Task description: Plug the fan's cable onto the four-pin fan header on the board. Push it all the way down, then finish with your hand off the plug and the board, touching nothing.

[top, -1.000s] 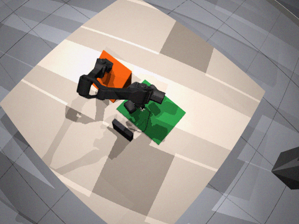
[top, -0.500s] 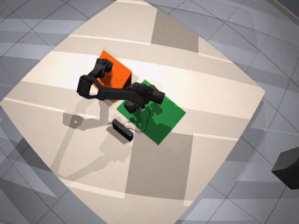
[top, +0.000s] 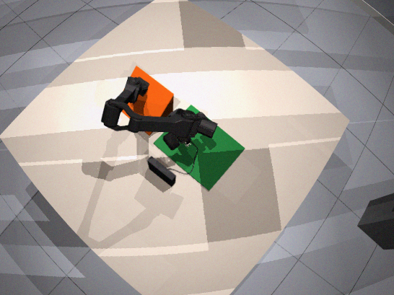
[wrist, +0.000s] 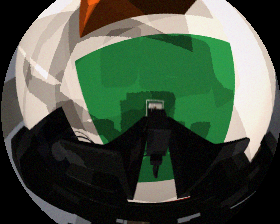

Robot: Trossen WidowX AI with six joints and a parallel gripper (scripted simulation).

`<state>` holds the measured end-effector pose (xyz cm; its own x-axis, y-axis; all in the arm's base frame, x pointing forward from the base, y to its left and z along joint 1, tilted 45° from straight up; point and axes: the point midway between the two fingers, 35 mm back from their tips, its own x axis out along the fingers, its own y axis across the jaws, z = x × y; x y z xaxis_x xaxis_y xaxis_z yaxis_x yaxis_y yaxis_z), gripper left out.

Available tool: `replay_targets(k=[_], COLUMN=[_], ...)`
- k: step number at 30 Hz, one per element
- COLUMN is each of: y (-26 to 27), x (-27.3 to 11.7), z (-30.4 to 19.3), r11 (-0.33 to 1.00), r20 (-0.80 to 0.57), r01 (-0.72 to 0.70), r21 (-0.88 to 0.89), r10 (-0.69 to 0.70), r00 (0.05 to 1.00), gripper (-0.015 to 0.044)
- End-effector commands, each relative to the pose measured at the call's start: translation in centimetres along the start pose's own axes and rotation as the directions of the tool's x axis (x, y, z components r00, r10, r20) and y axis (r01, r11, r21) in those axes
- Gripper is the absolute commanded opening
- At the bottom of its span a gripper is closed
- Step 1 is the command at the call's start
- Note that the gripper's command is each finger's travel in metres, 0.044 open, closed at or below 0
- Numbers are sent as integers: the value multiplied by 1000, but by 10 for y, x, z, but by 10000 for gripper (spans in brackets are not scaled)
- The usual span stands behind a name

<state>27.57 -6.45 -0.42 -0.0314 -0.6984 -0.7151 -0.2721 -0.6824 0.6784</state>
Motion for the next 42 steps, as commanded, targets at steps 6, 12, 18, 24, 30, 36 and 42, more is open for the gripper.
replay_targets(k=[6,12,18,24,30,36,42], y=[0,1,1,1,0,0,-1], x=[2,7,11,15,15,15,3], z=[0,0,0,0,0,0,-1], r11=[1000,1000,1000,1000,1000,1000,1000], r20=[-3,-3,-3,-3,-3,-3,-3], r01=[-4,-5,-5,-5,0,0,1], r21=[-3,-3,-3,-3,-1,-1,-2], r10=[4,5,5,5,0,0,-1], r00=[1000,1000,1000,1000,1000,1000,1000], gripper=[0,0,0,0,53,210,260])
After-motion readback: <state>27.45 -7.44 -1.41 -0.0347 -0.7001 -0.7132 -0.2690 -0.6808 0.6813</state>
